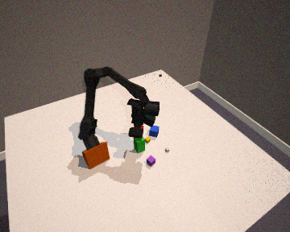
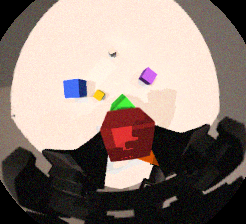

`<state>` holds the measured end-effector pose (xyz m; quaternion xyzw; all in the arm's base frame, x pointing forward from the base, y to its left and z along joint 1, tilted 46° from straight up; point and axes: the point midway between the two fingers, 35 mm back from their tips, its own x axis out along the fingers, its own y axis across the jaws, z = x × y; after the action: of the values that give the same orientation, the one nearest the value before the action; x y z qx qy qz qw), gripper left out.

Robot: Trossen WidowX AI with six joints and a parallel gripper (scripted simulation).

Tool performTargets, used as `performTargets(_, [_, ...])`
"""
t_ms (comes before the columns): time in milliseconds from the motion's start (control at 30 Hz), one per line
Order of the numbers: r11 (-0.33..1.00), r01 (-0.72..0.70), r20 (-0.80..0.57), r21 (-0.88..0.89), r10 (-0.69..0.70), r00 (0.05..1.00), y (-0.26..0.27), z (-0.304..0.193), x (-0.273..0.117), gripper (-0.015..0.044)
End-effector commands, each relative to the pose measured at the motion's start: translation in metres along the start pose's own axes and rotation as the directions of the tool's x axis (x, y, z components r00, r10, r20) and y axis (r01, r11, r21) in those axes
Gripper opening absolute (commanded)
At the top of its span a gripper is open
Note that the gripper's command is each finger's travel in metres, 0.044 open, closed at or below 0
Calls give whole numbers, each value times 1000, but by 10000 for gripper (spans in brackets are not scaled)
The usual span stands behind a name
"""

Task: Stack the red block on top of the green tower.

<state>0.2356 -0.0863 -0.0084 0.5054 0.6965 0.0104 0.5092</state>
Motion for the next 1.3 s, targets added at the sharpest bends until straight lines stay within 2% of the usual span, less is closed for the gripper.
performTargets(0, [1000, 3, 1, -10, -3, 1000, -5, 3, -1, 0])
performTargets(167, [1000, 3, 1, -10, -3, 1000, -5, 3, -3, 0])
performTargets(433, [1000, 2, 1, -10, -2, 1000, -5, 3, 24, 0])
performTargets(1267, [1000, 2, 1, -10, -2, 1000, -5, 3, 26, 0])
